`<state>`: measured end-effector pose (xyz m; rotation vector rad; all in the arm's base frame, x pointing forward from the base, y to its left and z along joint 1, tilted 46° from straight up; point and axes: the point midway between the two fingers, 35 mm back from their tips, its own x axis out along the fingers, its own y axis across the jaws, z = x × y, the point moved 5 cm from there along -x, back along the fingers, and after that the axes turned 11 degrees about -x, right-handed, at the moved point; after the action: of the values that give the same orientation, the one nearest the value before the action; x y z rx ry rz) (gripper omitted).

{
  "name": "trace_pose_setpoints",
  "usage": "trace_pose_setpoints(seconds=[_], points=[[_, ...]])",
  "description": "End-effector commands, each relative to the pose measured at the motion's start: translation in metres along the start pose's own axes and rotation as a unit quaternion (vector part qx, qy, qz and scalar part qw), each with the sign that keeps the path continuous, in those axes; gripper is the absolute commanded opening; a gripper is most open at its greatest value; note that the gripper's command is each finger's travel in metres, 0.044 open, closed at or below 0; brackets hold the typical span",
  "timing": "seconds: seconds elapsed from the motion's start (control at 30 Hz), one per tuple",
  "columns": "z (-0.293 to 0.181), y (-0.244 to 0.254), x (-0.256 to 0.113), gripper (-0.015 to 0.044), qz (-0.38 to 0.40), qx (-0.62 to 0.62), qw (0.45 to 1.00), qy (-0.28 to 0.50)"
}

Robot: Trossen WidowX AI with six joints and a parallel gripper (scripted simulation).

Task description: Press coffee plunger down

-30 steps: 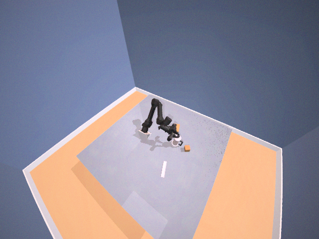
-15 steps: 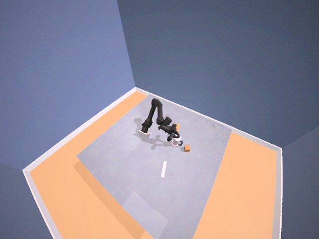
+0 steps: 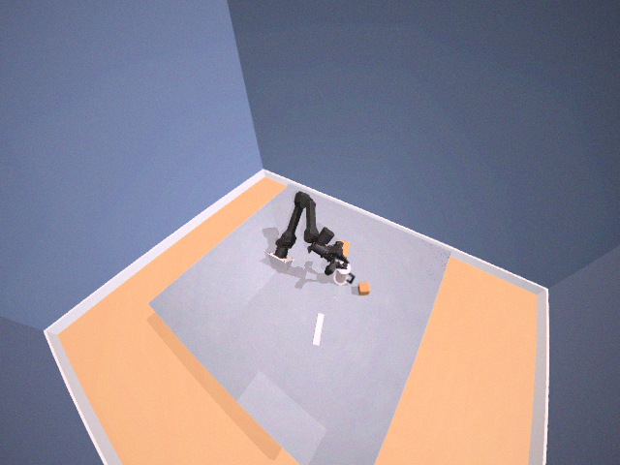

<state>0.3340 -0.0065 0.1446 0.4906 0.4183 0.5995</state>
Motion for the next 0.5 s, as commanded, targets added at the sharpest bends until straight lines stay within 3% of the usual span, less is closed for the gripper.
trace_pose_setpoints(seconds=[0.0, 0.23, 0.47], points=[[0.0, 0.0, 0.0, 0.0246, -0.001, 0.0, 1.0, 0.0], [0.0, 0.0, 0.0, 0.0429, -0.001, 0.0, 1.0, 0.0], [0.015, -0.005, -0.013, 0.044, -0.003, 0.0, 1.0, 0.005]])
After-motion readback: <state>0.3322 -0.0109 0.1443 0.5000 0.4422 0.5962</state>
